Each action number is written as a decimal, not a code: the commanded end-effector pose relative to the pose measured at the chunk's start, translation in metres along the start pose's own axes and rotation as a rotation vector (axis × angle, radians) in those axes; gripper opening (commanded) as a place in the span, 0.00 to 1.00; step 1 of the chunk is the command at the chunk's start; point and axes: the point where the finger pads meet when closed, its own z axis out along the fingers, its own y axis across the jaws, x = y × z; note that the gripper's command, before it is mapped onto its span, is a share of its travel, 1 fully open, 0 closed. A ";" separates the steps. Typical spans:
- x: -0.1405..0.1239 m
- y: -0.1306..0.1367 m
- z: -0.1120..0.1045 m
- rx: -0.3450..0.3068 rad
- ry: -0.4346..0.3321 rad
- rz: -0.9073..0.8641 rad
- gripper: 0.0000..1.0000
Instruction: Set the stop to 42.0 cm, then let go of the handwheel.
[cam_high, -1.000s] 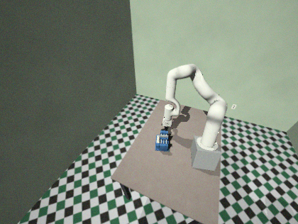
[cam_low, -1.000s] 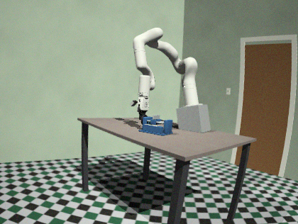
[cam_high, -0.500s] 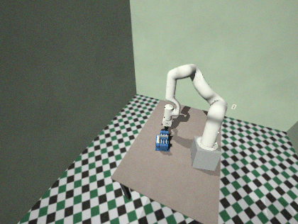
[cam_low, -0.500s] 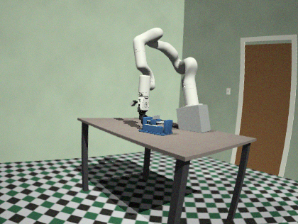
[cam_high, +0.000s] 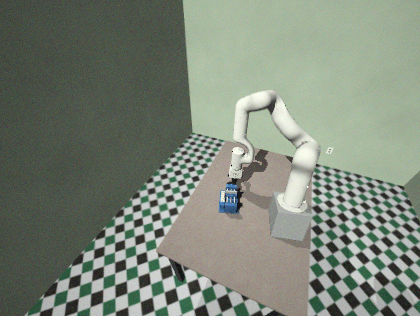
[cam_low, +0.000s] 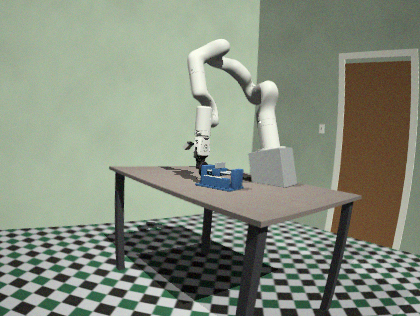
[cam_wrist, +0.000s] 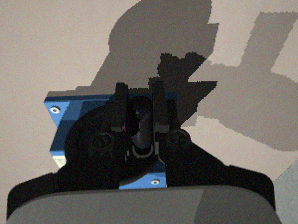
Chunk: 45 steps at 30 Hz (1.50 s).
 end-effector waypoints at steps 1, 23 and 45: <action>0.000 0.000 0.000 0.001 0.001 0.000 0.06; 0.000 -0.001 -0.001 0.001 0.001 0.000 0.06; 0.000 -0.003 -0.004 0.001 0.001 0.000 0.06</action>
